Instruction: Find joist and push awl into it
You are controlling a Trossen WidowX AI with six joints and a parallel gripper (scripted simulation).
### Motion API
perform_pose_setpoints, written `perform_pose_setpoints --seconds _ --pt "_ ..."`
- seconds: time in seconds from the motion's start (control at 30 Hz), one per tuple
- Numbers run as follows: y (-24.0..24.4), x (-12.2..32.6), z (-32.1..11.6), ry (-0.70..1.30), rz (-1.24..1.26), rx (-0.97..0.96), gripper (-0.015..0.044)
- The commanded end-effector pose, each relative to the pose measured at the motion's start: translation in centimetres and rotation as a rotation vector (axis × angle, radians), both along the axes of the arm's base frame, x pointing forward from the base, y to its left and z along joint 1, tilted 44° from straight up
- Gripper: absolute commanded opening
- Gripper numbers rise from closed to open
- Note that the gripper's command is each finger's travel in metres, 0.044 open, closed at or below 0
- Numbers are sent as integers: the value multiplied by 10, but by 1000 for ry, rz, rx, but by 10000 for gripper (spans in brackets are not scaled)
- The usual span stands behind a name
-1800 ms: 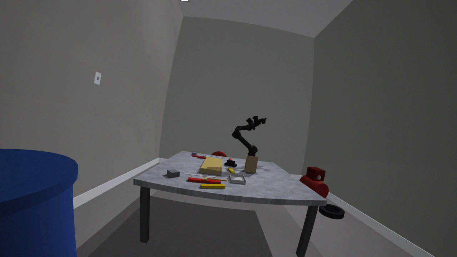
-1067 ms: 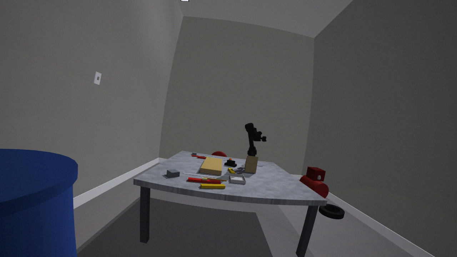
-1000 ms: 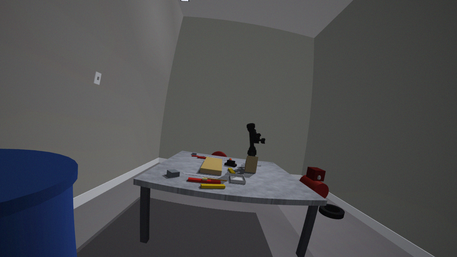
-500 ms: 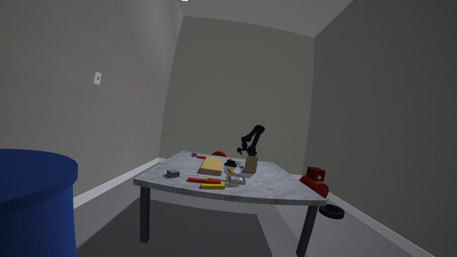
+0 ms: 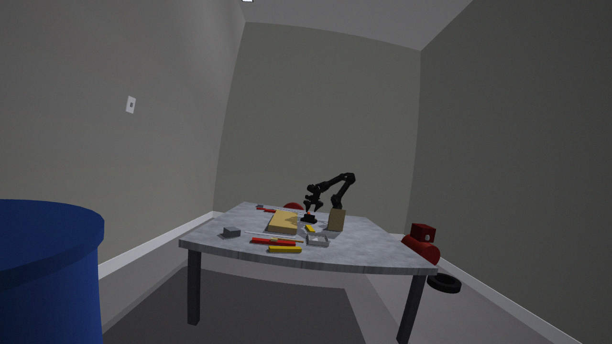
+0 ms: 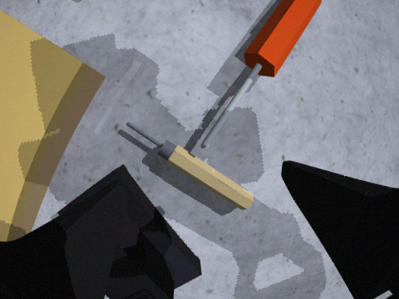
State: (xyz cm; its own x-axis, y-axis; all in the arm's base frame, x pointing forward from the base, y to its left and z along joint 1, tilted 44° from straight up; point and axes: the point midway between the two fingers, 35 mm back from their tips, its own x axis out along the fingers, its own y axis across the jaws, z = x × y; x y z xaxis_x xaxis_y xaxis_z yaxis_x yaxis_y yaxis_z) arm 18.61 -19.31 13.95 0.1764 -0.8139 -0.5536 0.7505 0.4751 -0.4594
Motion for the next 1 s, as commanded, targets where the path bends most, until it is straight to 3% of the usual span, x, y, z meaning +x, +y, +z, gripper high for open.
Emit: perform_pose_setpoints --seconds 0.0,0.13,0.97 --pt "46 15 -37 227 231 12 440" --pt "71 18 -54 344 361 -1 440" --pt "67 14 -60 344 360 2 440"
